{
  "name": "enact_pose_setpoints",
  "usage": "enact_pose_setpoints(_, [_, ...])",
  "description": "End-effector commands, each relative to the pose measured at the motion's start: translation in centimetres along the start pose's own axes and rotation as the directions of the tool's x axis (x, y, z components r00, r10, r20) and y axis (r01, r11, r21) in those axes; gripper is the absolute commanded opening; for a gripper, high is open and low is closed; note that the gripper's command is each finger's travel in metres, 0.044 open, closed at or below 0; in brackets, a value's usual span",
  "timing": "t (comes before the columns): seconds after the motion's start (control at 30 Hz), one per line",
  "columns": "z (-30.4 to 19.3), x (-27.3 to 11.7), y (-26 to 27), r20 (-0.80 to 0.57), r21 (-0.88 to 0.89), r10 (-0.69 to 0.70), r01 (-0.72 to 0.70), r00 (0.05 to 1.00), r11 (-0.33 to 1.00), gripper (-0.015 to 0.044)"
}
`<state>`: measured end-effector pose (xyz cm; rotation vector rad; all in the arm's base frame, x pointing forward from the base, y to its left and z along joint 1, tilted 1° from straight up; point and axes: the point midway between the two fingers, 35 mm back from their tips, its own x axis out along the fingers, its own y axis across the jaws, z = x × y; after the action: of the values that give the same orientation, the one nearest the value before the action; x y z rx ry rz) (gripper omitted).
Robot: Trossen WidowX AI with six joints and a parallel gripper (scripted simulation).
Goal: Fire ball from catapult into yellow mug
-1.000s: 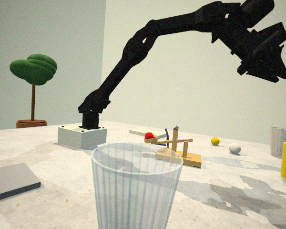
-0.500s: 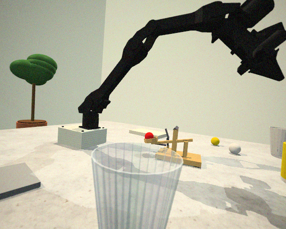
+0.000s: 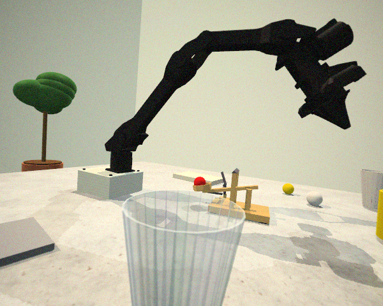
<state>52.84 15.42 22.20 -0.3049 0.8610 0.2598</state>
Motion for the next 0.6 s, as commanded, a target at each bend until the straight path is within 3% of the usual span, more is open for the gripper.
enact_pose_setpoints(0.0, [-2.3,0.1,1.9,-0.086,-0.099,-0.012,0.003,0.996,0.995,0.0])
enact_pose_setpoints(0.57, [-11.3,-0.6,7.2,-0.369,-0.474,-0.113,-0.083,0.922,0.877,0.0])
